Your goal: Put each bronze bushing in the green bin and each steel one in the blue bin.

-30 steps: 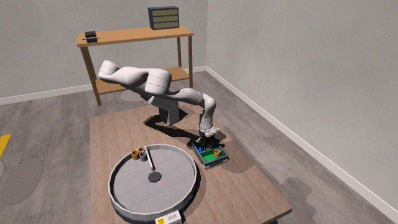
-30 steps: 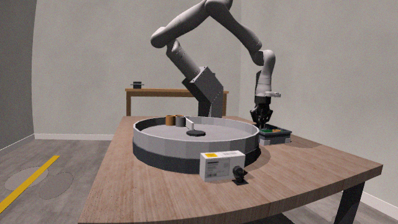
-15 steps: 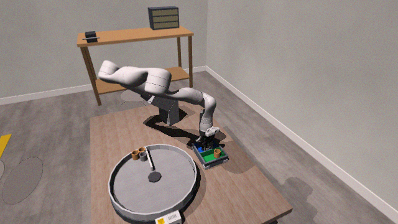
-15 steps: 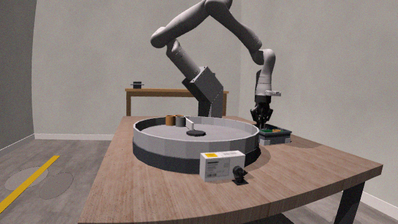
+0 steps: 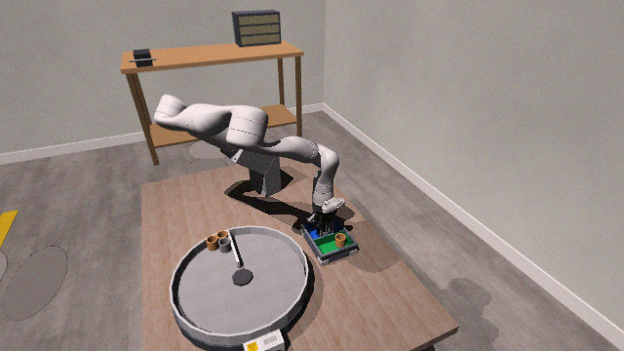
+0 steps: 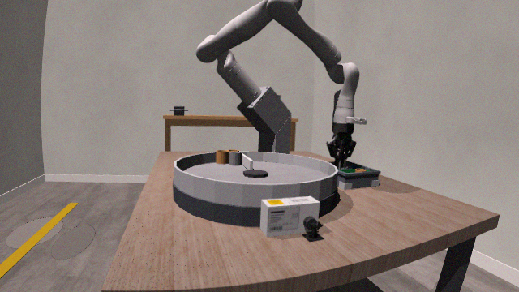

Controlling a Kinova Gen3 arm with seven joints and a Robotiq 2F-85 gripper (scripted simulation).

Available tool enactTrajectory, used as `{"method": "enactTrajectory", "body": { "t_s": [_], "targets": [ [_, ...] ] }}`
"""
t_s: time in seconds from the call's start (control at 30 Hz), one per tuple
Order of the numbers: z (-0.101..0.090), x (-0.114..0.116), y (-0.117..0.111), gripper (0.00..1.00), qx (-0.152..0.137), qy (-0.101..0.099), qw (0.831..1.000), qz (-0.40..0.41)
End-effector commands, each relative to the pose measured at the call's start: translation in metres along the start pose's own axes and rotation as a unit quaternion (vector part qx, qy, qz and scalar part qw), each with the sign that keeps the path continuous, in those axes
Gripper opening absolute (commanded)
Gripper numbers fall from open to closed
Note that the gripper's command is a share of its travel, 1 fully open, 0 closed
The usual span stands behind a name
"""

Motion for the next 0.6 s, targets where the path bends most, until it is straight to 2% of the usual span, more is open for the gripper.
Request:
{"method": "enactTrajectory", "body": {
  "t_s": [0.0, 0.57],
  "targets": [
    [-0.0010, -0.0004, -0.0007, 0.19, 0.001, -0.001, 1.000, 0.000],
    [-0.0070, -0.0004, -0.0007, 0.19, 0.001, -0.001, 1.000, 0.000]
  ]
}}
Point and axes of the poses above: the point where the finger pads meet when closed, its own z axis out along the fingers, its own x axis across the jaws, y = z × x, the point moved 5 cm from there along -z, back along the fingers, and after that the axes turned 1 degree about -z, right-handed, at the moved point
